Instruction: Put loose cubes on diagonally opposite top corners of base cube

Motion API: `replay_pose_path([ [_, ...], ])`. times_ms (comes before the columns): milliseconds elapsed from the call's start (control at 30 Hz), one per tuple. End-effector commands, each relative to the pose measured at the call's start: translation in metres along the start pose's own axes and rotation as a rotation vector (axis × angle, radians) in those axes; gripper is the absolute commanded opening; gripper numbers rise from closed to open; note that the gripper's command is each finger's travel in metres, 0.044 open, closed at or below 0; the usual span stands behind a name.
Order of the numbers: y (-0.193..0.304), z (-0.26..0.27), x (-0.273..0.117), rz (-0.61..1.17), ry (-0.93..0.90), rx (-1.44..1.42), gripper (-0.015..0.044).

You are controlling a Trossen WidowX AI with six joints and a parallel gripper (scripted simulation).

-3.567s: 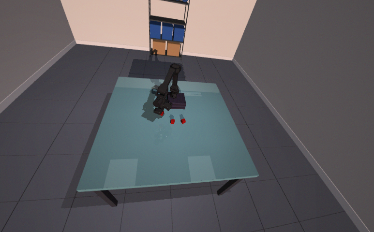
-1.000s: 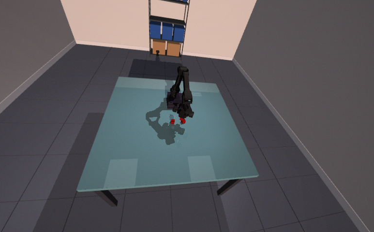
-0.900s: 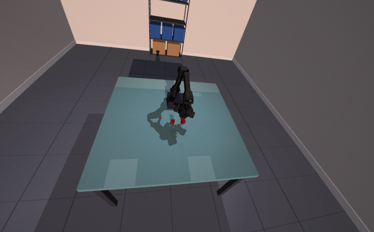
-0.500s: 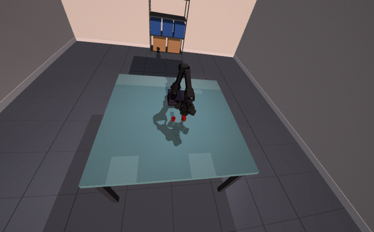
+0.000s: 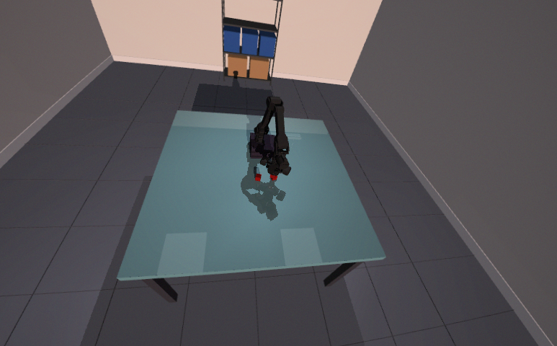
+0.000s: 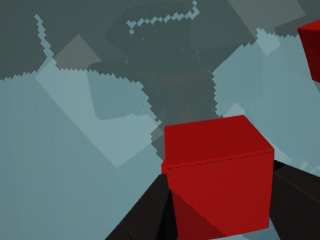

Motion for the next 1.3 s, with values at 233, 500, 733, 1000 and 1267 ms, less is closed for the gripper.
replay_pose_path([
  [233,0.0,0.0,0.005,0.005,-0.001,0.003,0.0105],
  [500,0.0,0.0,0.006,0.005,-0.001,-0.002,0.0105],
  [733,0.0,0.0,0.006,0.005,-0.001,-0.002,0.0105],
  [1000,0.0,0.0,0.006,0.005,-0.001,-0.002,0.0205],
  [1267,0.0,0.0,-0.008,0.001,0.002,0.001,0.0205],
])
Point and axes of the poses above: the point midway between the two fingers, 35 mm back from their tips, its own x axis out along the fingers, its own z axis across the jaws, y = z × x, the point moved 10 cm from there along -x, back along the fingers, and after that the axes turned 11 degrees about x, right-handed, at the moved point
